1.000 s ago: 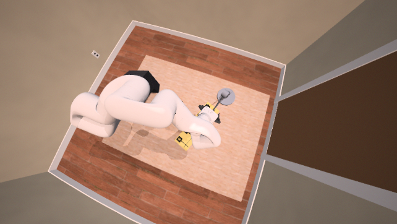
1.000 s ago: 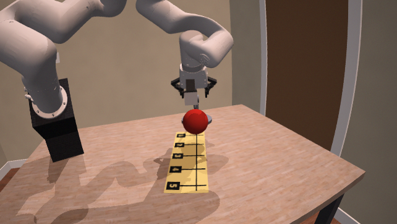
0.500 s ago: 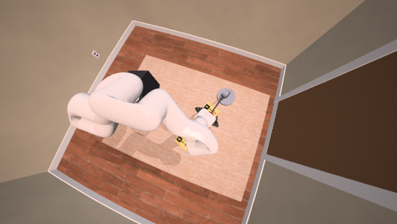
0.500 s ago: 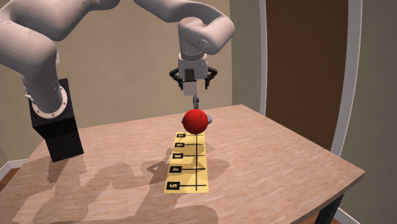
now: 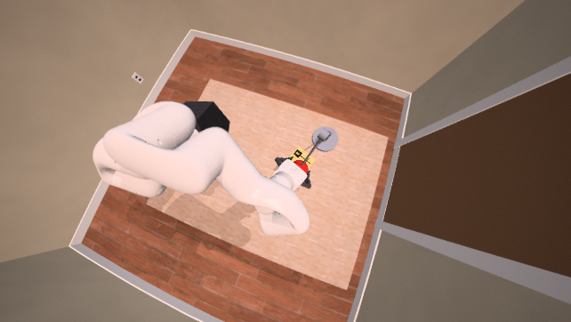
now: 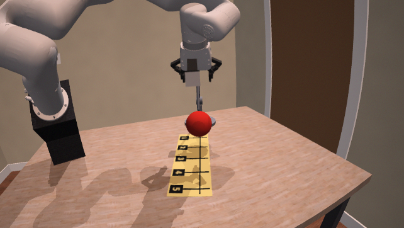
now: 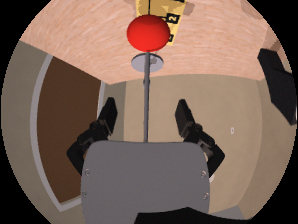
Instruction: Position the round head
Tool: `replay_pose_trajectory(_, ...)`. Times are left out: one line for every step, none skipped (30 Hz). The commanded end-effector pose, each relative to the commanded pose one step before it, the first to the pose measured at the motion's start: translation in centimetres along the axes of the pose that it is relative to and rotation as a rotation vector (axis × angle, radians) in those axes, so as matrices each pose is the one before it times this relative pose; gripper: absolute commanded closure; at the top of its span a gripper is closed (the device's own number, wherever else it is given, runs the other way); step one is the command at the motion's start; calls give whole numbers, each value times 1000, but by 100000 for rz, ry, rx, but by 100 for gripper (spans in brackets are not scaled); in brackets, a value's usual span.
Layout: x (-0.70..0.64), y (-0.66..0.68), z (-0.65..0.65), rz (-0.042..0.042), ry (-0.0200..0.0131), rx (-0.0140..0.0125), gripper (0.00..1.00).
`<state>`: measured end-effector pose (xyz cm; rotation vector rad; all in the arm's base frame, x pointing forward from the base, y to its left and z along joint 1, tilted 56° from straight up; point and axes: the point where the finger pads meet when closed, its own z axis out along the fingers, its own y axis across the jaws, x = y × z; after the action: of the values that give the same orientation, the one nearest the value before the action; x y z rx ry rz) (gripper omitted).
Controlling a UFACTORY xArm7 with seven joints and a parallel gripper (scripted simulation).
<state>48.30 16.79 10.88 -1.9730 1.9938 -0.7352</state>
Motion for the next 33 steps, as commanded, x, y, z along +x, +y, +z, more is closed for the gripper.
replay_pose_trajectory(-129, -59, -2049, -235, -193, 222, 0)
replay_pose_trajectory(0, 0, 0, 0, 0, 0, 0)
replay_pose_trajectory(0, 0, 0, 0, 0, 0, 0)
replay_pose_trajectory(-1, -1, 59, 2, -3, 1, 0)
replay_pose_trajectory(-1, -1, 59, 2, -3, 1, 0)
replay_pose_trajectory(-1, -1, 59, 2, -3, 1, 0)
replay_pose_trajectory(-1, -1, 59, 2, -3, 1, 0)
replay_pose_trajectory(-1, -1, 59, 2, -3, 1, 0)
replay_pose_trajectory(-1, -1, 59, 2, -3, 1, 0)
replay_pose_trajectory(-1, -1, 59, 2, -3, 1, 0)
replay_pose_trajectory(-1, -1, 59, 2, -3, 1, 0)
replay_pose_trajectory(-1, -1, 59, 2, -3, 1, 0)
replay_pose_trajectory(-1, -1, 59, 2, -3, 1, 0)
replay_pose_trajectory(-1, -1, 59, 2, -3, 1, 0)
replay_pose_trajectory(-1, -1, 59, 2, -3, 1, 0)
replay_pose_trajectory(-1, -1, 59, 2, -3, 1, 0)
replay_pose_trajectory(-1, -1, 59, 2, -3, 1, 0)
replay_pose_trajectory(-1, -1, 59, 2, -3, 1, 0)
replay_pose_trajectory(0, 0, 0, 0, 0, 0, 0)
replay_pose_trajectory(0, 0, 0, 0, 0, 0, 0)
replay_pose_trajectory(1, 1, -8, 0, 1, -2, 0)
replay_pose_trajectory(1, 1, -8, 0, 1, -2, 0)
replay_pose_trajectory(1, 1, -8, 0, 1, -2, 0)
replay_pose_trajectory(1, 1, -8, 0, 1, -2, 0)
replay_pose_trajectory(1, 1, -8, 0, 1, -2, 0)
replay_pose_trajectory(1, 1, -8, 0, 1, -2, 0)
replay_pose_trajectory(1, 1, -8, 0, 1, -2, 0)
replay_pose_trajectory(1, 1, -8, 0, 1, -2, 0)
replay_pose_trajectory(1, 1, -8, 0, 1, -2, 0)
replay_pose_trajectory(1, 1, -8, 0, 1, -2, 0)
replay_pose_trajectory(1, 1, -8, 0, 1, -2, 0)
replay_pose_trajectory(1, 1, -8, 0, 1, -2, 0)
replay_pose_trajectory(1, 1, -8, 0, 1, -2, 0)
